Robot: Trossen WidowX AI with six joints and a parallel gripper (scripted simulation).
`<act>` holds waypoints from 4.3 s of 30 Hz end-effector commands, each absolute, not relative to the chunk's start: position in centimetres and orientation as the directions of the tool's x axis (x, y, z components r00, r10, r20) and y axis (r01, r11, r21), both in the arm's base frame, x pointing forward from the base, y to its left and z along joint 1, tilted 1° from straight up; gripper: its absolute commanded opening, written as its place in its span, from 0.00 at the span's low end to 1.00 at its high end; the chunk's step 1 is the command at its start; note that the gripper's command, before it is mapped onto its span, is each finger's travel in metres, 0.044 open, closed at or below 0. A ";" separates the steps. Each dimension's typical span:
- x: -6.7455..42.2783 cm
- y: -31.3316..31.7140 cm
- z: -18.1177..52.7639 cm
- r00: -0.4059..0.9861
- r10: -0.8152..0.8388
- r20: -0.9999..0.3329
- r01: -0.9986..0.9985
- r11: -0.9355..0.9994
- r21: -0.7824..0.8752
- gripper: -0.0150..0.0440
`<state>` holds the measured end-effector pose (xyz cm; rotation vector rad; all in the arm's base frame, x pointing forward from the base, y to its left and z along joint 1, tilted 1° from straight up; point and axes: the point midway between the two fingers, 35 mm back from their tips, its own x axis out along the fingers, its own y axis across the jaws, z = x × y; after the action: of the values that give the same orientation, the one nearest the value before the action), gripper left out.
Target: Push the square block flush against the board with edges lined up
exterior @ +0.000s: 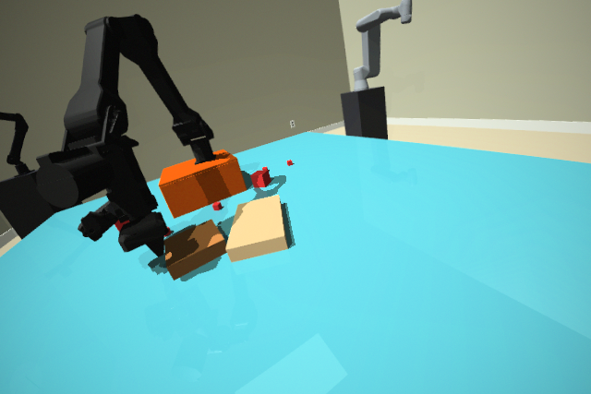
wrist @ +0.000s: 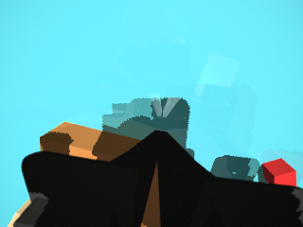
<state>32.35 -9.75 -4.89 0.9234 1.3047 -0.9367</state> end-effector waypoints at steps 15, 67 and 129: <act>31.5 -7.3 -5.4 0.022 -0.023 -0.999 0.933 0.360 0.012 0.25; 33.1 -9.3 -5.3 0.023 -0.025 -0.999 0.933 0.360 0.013 0.25; 31.2 -5.0 -5.5 0.022 -0.021 -1.000 0.995 0.102 0.019 0.25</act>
<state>31.26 -5.65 -5.44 1.1256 1.2171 -1.1352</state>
